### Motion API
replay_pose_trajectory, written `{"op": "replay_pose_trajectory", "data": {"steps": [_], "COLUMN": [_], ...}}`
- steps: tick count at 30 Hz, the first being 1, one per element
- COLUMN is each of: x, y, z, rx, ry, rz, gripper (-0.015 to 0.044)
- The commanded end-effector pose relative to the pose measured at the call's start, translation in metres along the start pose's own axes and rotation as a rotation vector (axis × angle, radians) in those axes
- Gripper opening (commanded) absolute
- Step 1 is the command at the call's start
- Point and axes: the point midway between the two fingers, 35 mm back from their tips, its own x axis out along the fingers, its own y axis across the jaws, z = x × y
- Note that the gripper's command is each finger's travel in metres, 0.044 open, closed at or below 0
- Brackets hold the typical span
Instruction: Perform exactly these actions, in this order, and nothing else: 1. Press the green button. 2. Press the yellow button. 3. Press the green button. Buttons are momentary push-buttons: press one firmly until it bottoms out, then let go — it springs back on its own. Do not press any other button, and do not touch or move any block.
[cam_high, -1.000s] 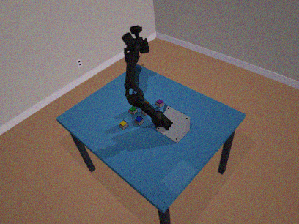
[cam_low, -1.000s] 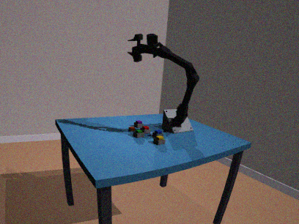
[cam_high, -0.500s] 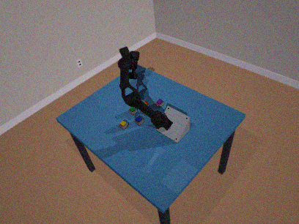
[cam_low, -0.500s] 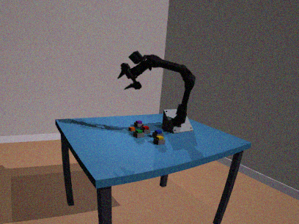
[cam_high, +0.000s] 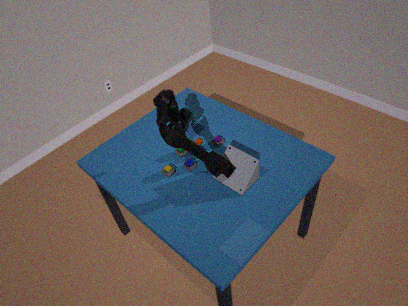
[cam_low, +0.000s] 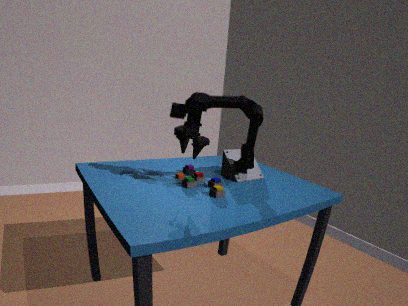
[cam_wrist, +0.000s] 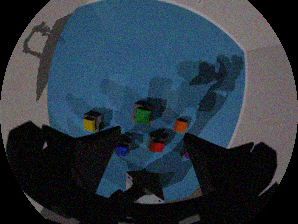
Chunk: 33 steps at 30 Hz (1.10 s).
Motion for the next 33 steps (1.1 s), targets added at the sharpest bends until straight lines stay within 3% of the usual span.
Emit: {"op": "replay_pose_trajectory", "data": {"steps": [1, 8, 15, 23, 33], "x": [0.008, 0.008, 0.067, 0.069, 0.069], "y": [0.010, 0.010, 0.014, 0.015, 0.015], "z": [-0.007, -0.007, -0.009, -0.009, -0.009], "rx": [0.073, 0.073, 0.072, 0.072, 0.072], "ry": [0.038, 0.038, 0.036, 0.036, 0.036], "rz": [0.060, 0.060, 0.062, 0.062, 0.062], "gripper": [0.0400, 0.0400, 0.0216, 0.0020, 0.0020]}}
